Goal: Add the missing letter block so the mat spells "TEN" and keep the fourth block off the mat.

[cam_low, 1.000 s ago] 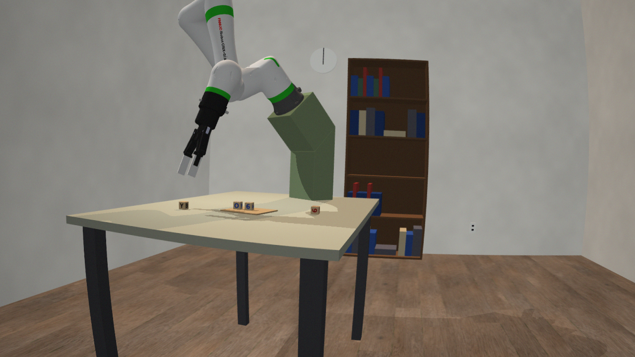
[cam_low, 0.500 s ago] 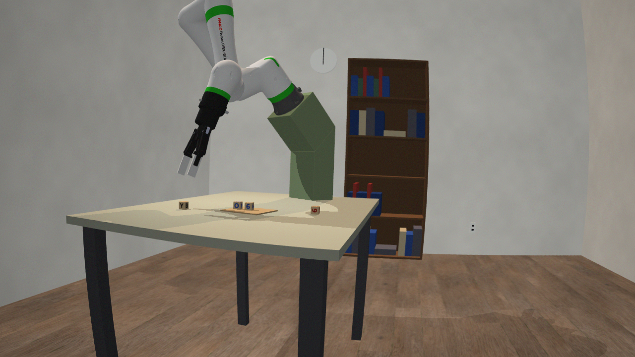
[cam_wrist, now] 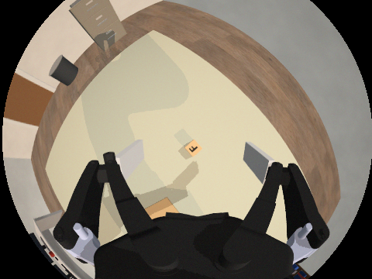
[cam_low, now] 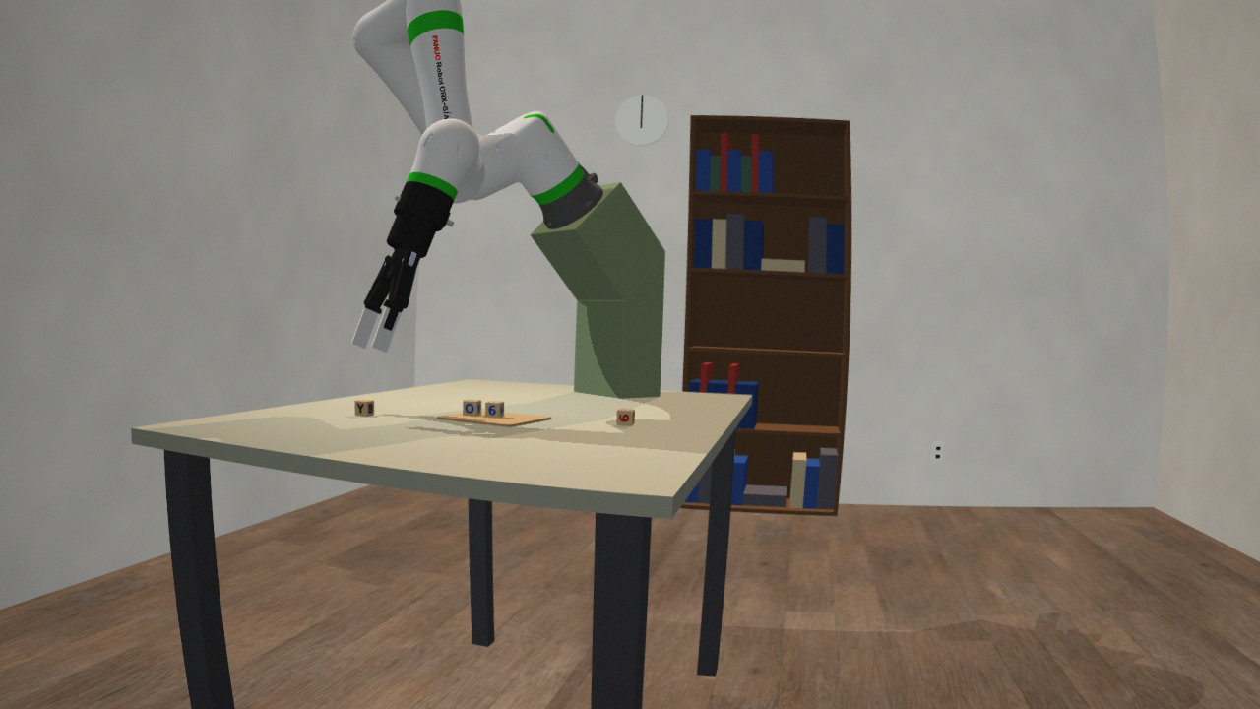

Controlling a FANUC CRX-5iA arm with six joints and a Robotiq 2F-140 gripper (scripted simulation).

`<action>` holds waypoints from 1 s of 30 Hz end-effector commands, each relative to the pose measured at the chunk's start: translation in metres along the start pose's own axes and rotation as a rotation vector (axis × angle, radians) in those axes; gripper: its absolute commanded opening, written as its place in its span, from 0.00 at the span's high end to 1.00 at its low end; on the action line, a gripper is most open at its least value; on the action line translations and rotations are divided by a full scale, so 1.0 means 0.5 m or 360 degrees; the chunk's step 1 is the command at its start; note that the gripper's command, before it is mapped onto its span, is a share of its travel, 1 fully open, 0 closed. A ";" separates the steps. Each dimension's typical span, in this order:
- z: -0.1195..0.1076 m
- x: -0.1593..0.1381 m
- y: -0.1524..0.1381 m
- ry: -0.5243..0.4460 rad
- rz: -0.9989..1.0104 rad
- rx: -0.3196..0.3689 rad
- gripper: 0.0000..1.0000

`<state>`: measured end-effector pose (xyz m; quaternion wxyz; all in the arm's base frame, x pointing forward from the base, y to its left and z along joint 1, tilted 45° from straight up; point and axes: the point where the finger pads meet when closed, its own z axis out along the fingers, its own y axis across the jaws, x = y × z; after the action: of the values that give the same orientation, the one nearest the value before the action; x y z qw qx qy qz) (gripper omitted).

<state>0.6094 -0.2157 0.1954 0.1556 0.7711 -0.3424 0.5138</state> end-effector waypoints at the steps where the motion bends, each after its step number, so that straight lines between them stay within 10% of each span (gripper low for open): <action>1: 0.000 0.000 0.000 0.0000 0.0000 0.0000 0.00; 16: -0.002 -0.012 -0.017 -0.0014 -0.0019 0.0010 0.00; 30: -0.062 -0.230 -0.227 -0.0229 -0.0361 0.0128 0.00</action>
<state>0.6339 -0.0960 0.1296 0.1501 0.8346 -0.2527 0.4660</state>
